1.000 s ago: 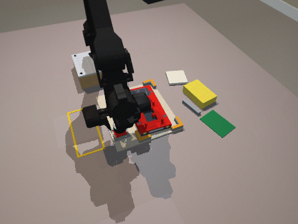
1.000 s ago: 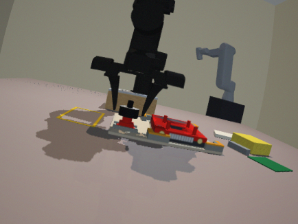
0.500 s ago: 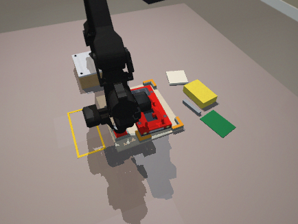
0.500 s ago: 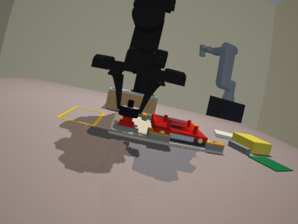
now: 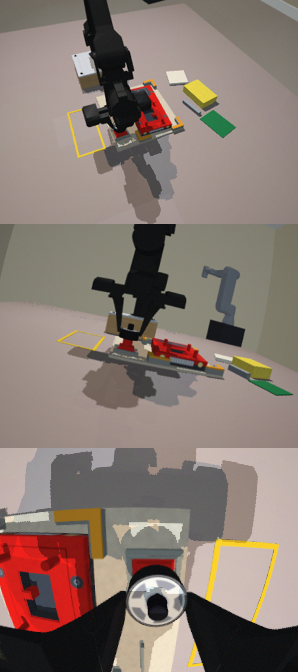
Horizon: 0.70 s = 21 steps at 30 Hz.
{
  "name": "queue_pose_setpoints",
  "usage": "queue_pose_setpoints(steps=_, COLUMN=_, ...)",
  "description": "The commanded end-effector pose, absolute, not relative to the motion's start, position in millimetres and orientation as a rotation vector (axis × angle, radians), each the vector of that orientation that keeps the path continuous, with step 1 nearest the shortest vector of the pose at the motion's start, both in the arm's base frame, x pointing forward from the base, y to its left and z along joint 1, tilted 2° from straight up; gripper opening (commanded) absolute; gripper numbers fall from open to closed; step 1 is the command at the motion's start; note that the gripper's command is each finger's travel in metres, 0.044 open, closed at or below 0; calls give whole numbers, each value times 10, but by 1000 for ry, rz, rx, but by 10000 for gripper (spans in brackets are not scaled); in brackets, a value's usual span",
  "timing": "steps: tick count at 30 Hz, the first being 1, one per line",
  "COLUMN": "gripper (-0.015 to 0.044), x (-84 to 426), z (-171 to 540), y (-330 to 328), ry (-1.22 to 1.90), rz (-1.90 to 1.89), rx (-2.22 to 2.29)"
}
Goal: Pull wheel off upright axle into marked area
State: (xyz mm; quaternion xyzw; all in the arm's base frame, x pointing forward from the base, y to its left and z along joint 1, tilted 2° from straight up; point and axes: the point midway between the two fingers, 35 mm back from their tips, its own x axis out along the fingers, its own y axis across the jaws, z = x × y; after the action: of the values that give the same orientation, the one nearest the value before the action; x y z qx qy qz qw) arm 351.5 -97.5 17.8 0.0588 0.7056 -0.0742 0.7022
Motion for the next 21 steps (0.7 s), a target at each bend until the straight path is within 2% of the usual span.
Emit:
queue_pose_setpoints(steps=1, gripper=0, x=3517, z=208, y=-975, ry=1569, rz=-165, rx=130)
queue_pose_setpoints(steps=21, gripper=0, x=3519, z=274, y=-974, ry=1567, rz=-165, rx=130)
